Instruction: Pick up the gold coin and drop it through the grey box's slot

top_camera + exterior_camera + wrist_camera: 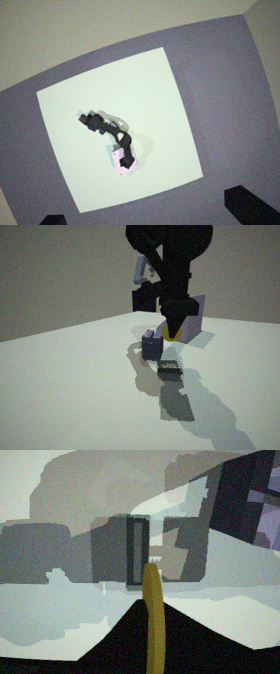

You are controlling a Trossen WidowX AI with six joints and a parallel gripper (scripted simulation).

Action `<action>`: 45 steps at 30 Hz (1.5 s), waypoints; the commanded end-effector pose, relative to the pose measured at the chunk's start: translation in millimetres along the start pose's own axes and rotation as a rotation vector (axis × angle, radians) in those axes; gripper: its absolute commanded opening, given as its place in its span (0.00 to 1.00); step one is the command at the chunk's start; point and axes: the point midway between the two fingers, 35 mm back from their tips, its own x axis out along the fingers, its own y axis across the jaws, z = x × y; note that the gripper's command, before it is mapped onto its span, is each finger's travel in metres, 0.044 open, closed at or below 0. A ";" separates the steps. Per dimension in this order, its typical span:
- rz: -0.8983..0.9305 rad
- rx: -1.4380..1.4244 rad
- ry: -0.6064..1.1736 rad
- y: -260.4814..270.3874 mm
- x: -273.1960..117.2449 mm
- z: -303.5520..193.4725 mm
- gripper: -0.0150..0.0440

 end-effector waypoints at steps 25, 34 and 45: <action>-0.001 -0.812 0.005 -4.6 -3.9 1.4 0.25; 0.000 -1.126 0.005 -6.1 -4.0 1.7 0.25; 0.001 -1.387 0.005 -7.5 -4.2 2.1 0.25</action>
